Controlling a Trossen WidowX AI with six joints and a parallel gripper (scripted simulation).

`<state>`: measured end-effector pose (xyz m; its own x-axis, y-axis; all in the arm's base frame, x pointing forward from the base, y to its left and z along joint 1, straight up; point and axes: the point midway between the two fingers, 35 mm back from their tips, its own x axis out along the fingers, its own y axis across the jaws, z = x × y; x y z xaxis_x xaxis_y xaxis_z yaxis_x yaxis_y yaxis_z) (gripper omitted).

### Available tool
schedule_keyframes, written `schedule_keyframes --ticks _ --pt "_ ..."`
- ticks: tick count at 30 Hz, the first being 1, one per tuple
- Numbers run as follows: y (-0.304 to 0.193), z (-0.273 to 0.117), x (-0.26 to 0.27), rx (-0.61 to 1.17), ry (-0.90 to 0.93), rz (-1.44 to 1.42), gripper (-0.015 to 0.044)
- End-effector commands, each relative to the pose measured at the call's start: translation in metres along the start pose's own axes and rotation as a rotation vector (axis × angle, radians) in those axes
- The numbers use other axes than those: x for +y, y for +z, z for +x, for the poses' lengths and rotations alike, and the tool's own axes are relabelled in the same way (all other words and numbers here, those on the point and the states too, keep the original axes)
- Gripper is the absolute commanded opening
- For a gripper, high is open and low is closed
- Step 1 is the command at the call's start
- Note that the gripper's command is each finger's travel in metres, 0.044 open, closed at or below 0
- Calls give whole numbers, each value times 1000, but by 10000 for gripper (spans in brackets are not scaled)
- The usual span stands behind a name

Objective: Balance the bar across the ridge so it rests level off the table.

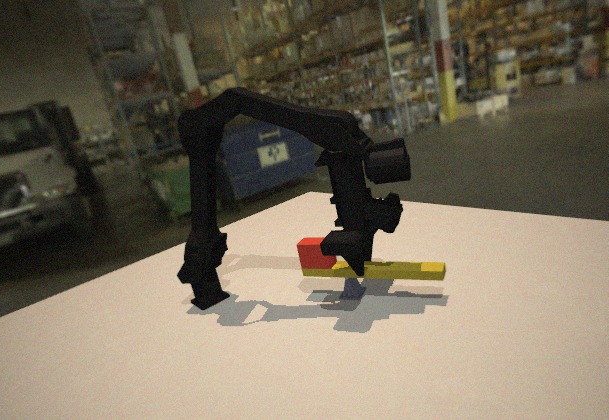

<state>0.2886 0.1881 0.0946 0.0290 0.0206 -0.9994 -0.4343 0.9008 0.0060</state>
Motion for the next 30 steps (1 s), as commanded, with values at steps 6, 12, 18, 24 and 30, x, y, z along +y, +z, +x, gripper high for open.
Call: schedule_keyframes --ticks 6,12,18,24,30 --pt "0 0 0 0 0 0 342" --pt "0 0 0 0 0 0 440" --pt "5 -56 1 -1 0 0 440" --pt "0 -100 0 0 1 0 440" --pt "0 -100 0 0 1 0 440"
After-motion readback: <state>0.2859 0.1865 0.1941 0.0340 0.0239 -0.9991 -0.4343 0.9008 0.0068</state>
